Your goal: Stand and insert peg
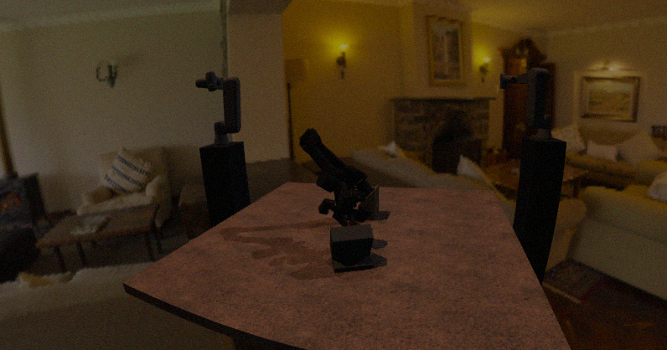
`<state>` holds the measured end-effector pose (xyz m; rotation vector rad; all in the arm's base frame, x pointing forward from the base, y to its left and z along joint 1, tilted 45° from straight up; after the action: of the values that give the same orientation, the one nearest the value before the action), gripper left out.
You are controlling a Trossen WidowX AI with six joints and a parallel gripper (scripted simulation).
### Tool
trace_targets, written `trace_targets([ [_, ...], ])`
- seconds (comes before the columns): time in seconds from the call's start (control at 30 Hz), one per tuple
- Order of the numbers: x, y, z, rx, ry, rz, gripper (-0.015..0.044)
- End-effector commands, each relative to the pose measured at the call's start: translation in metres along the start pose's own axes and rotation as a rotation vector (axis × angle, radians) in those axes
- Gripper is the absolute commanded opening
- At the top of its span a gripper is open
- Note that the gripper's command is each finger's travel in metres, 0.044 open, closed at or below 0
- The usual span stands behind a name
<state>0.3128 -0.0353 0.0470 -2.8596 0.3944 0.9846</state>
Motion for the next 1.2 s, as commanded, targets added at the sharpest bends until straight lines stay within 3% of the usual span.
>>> trace_targets([
  [0.0, 0.0030, -0.0006, -0.0007, -0.004, 0.001, -0.004, 0.0000],
  [0.9, 0.0068, -0.0002, -0.0006, 0.000, -0.002, 0.000, 0.0000],
  [1.17, 0.0068, -0.0002, -0.0006, 0.000, -0.002, 0.000, 0.0210],
])
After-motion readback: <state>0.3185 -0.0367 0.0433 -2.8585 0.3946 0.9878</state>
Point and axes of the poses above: the point midway between the two fingers, 35 mm back from their tips, its own x axis out along the fingers, its own z axis across the jaws, y = z × x, the point moved 6 cm from there along -x, back along the fingers, and after that the axes turned 9 degrees about -x, right-handed, at the moved point
